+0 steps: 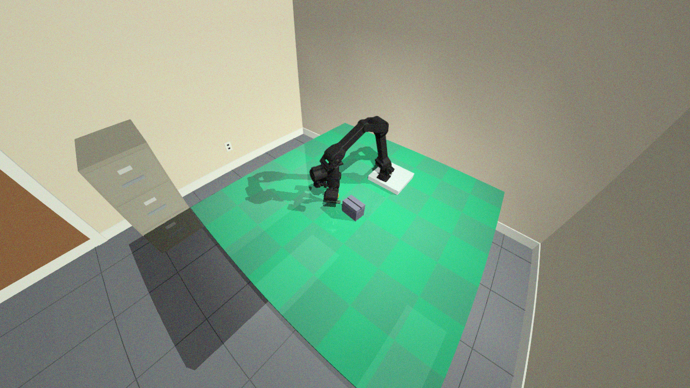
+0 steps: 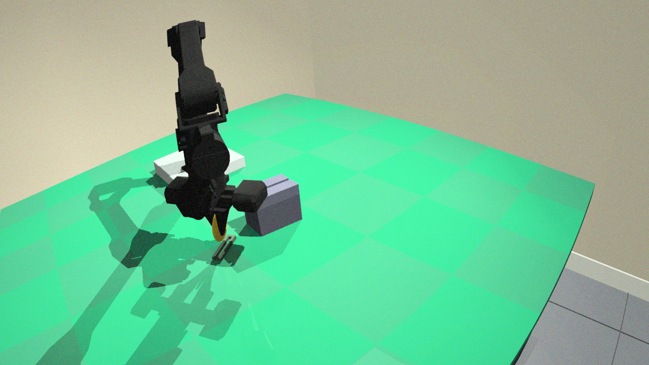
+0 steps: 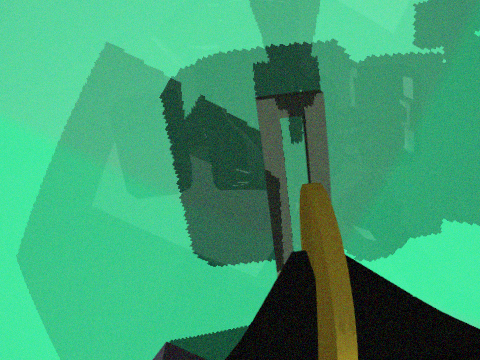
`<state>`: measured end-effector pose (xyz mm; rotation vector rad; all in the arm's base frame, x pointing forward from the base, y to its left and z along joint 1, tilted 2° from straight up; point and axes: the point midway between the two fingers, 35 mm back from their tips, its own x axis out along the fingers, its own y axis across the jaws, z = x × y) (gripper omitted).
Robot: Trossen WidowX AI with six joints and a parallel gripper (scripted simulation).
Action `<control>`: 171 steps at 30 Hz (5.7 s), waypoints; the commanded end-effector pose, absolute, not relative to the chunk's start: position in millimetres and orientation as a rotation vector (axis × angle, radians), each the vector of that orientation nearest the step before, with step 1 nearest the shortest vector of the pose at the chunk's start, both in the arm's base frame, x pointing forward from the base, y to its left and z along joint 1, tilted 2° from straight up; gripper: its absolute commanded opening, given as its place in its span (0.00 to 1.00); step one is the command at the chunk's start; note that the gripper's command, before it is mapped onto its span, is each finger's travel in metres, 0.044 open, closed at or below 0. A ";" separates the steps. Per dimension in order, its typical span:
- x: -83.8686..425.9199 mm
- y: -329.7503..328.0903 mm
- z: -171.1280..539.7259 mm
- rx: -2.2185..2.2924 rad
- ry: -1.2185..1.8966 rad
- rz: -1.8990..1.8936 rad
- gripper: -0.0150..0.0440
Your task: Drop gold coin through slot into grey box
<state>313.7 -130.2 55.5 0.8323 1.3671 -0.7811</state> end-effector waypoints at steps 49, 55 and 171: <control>314.5 -139.0 130.1 1.358 1.078 -1.274 0.25; 314.5 -139.1 130.2 1.362 1.075 -1.278 0.25; 308.5 -6.7 128.6 1.371 1.093 -1.275 0.25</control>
